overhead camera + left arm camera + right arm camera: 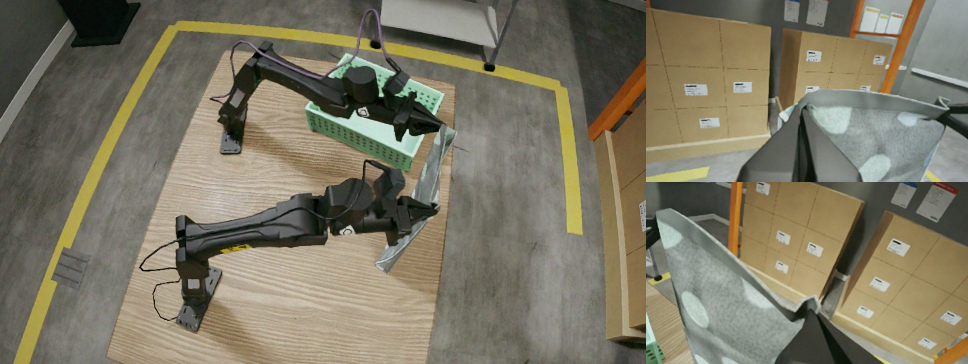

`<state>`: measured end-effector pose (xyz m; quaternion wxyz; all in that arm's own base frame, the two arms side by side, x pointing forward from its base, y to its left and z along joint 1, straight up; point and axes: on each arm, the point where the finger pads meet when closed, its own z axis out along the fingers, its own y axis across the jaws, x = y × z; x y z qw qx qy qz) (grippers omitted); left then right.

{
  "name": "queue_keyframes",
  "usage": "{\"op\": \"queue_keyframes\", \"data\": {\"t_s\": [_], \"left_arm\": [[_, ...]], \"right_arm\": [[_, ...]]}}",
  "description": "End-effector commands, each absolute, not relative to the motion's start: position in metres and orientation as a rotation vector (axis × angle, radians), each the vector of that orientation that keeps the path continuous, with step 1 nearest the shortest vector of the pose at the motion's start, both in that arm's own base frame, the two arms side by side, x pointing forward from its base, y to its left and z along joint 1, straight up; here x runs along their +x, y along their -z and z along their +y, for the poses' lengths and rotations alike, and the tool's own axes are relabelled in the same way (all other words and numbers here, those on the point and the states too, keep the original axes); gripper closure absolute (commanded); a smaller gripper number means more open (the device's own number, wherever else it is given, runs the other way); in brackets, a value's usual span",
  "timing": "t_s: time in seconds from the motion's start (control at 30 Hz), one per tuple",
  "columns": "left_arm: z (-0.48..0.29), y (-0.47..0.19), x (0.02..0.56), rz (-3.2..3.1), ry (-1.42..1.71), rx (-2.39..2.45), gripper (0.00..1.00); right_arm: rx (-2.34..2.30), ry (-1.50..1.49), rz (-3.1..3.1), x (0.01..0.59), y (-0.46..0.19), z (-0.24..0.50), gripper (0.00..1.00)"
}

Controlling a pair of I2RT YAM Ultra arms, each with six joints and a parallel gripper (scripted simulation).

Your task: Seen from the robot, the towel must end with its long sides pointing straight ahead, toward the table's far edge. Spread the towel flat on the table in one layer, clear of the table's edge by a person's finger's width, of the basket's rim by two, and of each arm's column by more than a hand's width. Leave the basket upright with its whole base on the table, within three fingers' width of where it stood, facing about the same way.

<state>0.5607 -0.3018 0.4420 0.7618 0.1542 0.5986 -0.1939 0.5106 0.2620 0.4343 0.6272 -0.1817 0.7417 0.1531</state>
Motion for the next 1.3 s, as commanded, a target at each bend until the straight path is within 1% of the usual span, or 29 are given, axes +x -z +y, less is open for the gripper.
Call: {"op": "queue_keyframes", "data": {"t_s": [0.0,0.03,0.07,0.13,1.27], "left_arm": [[-0.281,-0.462,0.554,1.289,0.397,0.302,1.00],[-0.280,-0.473,0.551,1.268,0.399,0.297,1.00],[-0.281,-0.466,0.553,1.285,0.397,0.301,1.00],[-0.280,-0.471,0.551,1.264,0.400,0.296,1.00],[-0.280,-0.473,0.551,1.260,0.400,0.295,1.00]], "right_arm": [[-0.360,-0.343,1.612,0.504,-0.467,0.244,1.00],[-0.360,-0.343,1.612,0.504,-0.467,0.244,1.00],[-0.360,-0.343,1.612,0.504,-0.465,0.244,1.00],[-0.351,-0.349,1.571,0.500,-0.485,0.242,1.00],[-0.354,-0.347,1.584,0.500,-0.482,0.242,1.00]]}}
